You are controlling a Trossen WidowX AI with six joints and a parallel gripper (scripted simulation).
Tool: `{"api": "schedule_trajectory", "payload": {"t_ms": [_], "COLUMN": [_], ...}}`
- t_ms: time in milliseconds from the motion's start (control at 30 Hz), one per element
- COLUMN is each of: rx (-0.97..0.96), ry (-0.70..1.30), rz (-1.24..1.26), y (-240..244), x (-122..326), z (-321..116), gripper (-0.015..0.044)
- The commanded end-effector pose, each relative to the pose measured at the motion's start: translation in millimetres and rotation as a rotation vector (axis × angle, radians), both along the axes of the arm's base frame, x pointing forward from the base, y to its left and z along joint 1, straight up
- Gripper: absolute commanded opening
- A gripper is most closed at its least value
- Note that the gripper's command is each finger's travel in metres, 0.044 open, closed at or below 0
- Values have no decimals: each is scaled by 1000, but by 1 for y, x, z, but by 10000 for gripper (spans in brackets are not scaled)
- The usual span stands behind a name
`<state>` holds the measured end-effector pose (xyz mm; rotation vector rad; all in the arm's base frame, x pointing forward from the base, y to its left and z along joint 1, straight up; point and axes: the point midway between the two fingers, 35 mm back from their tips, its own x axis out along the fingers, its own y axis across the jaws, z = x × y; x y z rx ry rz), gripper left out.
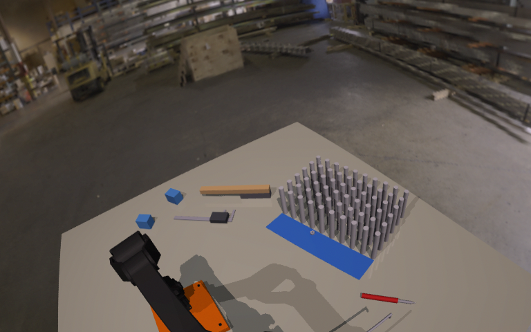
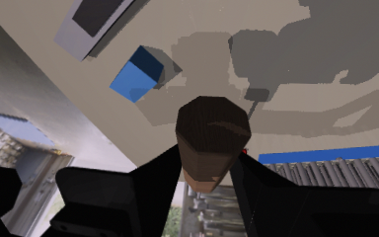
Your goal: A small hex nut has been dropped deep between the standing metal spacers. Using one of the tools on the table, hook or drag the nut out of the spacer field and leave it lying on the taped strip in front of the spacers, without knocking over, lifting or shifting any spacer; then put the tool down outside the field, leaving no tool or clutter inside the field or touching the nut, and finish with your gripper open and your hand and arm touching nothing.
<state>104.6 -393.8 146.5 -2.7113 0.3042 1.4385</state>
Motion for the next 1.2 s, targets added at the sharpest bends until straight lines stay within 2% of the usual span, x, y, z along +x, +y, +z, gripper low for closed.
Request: {"api": "schedule_trajectory", "payload": {"t_ms": [0,1167], "rx": [3,3], "ry": [-7,-7], "rz": [4,4], "y": [0,-2], "x": [1,1], "z": [-5,-35], "gripper": [0,0]}}
